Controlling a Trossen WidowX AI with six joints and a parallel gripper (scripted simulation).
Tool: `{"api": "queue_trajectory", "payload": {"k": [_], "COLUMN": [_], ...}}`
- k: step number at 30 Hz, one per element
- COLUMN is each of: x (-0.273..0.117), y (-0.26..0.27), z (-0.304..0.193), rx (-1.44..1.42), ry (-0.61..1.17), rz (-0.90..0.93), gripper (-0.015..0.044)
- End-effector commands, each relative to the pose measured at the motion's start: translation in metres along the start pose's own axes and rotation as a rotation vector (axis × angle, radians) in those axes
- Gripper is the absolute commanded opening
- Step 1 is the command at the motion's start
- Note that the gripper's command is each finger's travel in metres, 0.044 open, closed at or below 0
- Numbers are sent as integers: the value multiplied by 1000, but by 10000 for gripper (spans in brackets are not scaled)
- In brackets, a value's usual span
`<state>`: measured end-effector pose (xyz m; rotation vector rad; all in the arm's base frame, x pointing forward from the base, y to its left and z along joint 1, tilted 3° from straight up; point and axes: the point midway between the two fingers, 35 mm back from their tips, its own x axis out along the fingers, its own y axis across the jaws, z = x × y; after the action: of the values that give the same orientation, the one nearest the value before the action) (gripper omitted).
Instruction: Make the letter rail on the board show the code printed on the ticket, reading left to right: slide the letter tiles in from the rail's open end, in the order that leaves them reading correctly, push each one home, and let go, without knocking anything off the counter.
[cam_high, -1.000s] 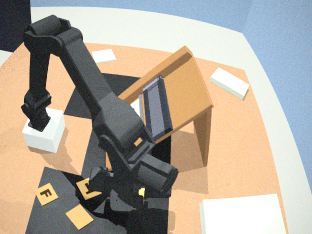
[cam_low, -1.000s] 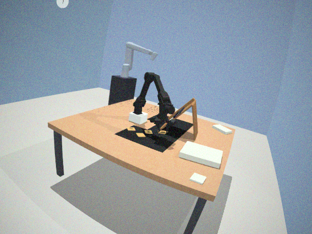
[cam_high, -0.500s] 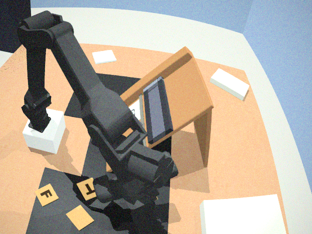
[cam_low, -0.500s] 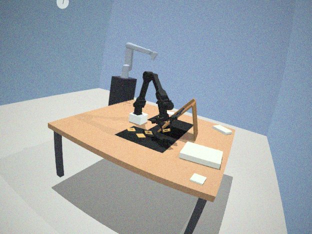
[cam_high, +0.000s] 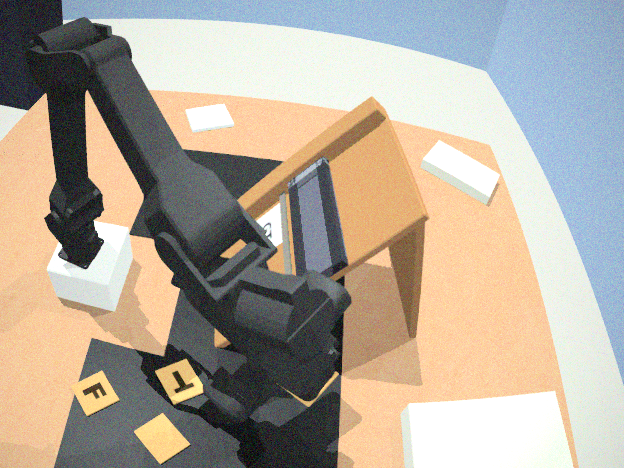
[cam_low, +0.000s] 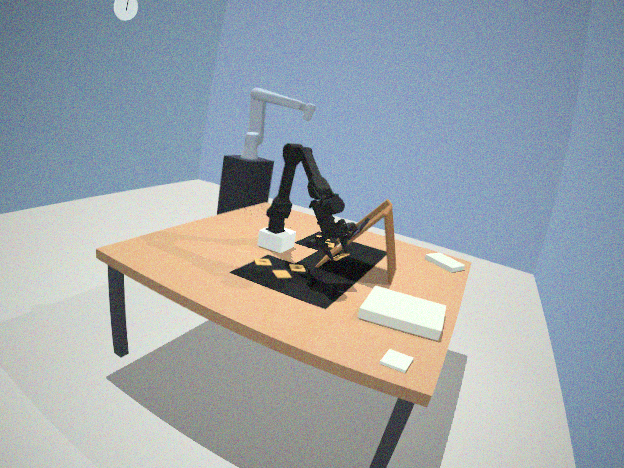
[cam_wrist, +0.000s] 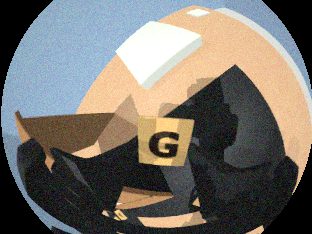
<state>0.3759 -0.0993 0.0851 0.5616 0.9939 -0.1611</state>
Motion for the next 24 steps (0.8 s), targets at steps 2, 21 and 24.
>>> {"api": "queue_trajectory", "payload": {"k": [2,21,24], "x": [-8,-39,-43], "y": [8,34,37], "z": [4,16,17], "rx": [-175,-771,-844], "ry": [-51,-268,-299], "rz": [51,150,154], "gripper": [0,0,0]}}
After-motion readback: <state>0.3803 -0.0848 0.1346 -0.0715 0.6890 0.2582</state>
